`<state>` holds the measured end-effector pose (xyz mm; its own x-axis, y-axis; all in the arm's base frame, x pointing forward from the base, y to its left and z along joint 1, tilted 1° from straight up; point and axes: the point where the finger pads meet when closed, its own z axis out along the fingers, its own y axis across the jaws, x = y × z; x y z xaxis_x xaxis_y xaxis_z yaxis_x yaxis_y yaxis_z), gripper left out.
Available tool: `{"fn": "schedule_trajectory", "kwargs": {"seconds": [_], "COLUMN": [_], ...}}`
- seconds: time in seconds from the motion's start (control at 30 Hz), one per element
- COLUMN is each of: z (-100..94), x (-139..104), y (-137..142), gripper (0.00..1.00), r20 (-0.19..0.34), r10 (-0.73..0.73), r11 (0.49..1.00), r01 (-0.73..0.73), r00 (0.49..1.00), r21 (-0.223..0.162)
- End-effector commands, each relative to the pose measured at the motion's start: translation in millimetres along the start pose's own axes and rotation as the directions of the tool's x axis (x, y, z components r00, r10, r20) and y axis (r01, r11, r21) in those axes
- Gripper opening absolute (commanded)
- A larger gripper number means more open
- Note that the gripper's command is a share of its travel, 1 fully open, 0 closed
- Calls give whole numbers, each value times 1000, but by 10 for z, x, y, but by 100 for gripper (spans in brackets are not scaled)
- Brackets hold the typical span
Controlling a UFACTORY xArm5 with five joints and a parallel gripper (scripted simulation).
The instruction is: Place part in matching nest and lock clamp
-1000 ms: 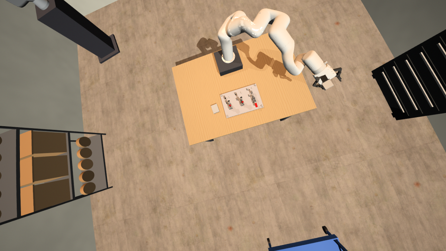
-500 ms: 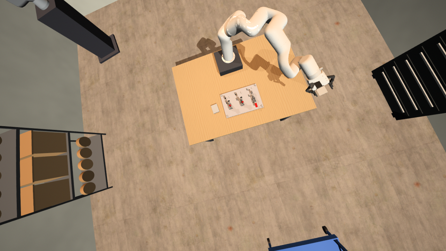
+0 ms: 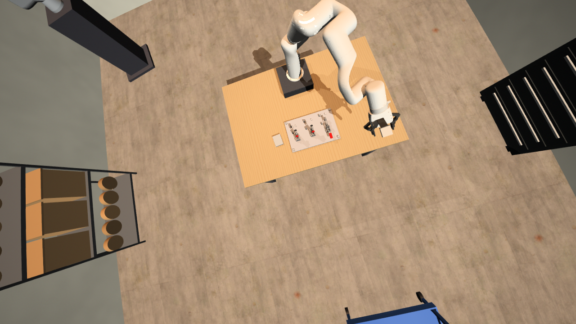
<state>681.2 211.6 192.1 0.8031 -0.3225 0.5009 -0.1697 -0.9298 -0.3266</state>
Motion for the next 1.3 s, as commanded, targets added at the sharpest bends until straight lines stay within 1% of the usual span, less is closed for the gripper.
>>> {"fn": "schedule_trajectory", "kwargs": {"seconds": [0.0,0.07,0.1,0.13,0.27,0.3,0.37,0.4,0.43,0.5,0.53,0.6,0.63,0.7,0.73,0.83,0.9,0.97,1.0,1.07,1.27], "z": [-271,-271,-430,-459,-459,-663,-663,-806,-869,-872,-1069,-1077,-1246,-1267,-1437,-1437,-1692,-1692,-1776,-1862,-1876], "x": [-49,-49,-135,-144,-144,-288,-288,-430,-469,-471,-673,-679,-878,-897,-1108,-1108,-1458,-1458,-1580,-1711,-1733], "y": [623,623,1034,1097,1097,1544,1544,1824,1942,1947,2284,2297,2557,2588,2822,2822,3133,3133,3224,3312,3326], "gripper": [100,100,100,100,100,100,100,100,100,100,100,100,100,100,100,100,100,100,100,100,100], "r20": [59,59,118,118,118,183,183,248,248,248,310,310,367,367,417,417,491,491,514,538,542], "r10": [-27,-27,-38,-38,-38,-42,-42,-40,-40,-40,-34,-34,-26,-26,-17,-17,0,0,5,11,12], "r11": [996,996,989,989,989,979,979,969,969,969,961,961,954,954,950,950,946,946,945,945,945], "r01": [32,32,54,54,54,77,77,98,98,98,117,117,133,133,145,145,160,160,164,167,167], "r00": [998,998,992,992,992,982,982,968,968,968,950,950,930,930,909,909,871,871,858,843,840], "r21": [-81,-81,-139,-139,-139,-188,-188,-225,-225,-225,-251,-251,-268,-268,-278,-278,-283,-283,-283,-281,-280]}}
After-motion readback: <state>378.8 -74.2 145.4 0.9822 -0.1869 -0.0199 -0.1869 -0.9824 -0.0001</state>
